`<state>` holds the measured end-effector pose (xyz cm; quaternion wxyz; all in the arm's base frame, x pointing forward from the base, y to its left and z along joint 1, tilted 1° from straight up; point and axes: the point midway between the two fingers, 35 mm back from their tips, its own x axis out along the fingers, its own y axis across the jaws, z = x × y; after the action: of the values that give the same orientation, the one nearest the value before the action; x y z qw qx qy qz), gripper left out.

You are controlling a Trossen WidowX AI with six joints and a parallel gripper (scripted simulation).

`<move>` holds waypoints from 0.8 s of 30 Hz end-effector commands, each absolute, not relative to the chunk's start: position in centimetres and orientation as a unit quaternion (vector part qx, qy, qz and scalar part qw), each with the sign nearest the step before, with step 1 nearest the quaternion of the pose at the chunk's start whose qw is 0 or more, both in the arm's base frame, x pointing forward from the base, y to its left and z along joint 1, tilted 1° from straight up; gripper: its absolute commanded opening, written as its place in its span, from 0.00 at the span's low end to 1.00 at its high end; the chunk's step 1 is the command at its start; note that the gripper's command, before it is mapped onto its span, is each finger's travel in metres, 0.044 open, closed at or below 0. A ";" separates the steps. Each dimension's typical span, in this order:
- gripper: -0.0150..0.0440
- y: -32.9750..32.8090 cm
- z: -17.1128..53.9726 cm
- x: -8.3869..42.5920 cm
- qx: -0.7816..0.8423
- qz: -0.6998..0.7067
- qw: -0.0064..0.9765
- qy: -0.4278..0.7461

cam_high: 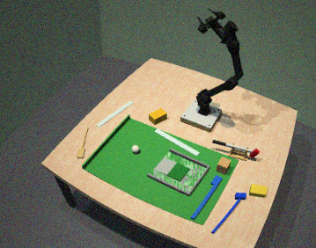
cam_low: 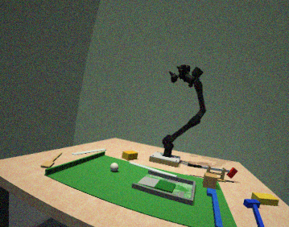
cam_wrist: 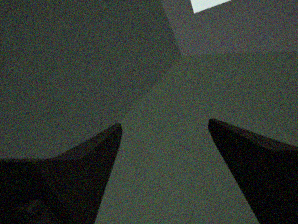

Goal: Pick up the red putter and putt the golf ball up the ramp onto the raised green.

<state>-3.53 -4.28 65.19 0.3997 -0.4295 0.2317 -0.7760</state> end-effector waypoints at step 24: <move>1.00 -21.4 47.7 18.0 -0.429 -0.305 0.790 0.313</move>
<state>14.13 -21.80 50.58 0.7602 -0.4263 0.3059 -0.3831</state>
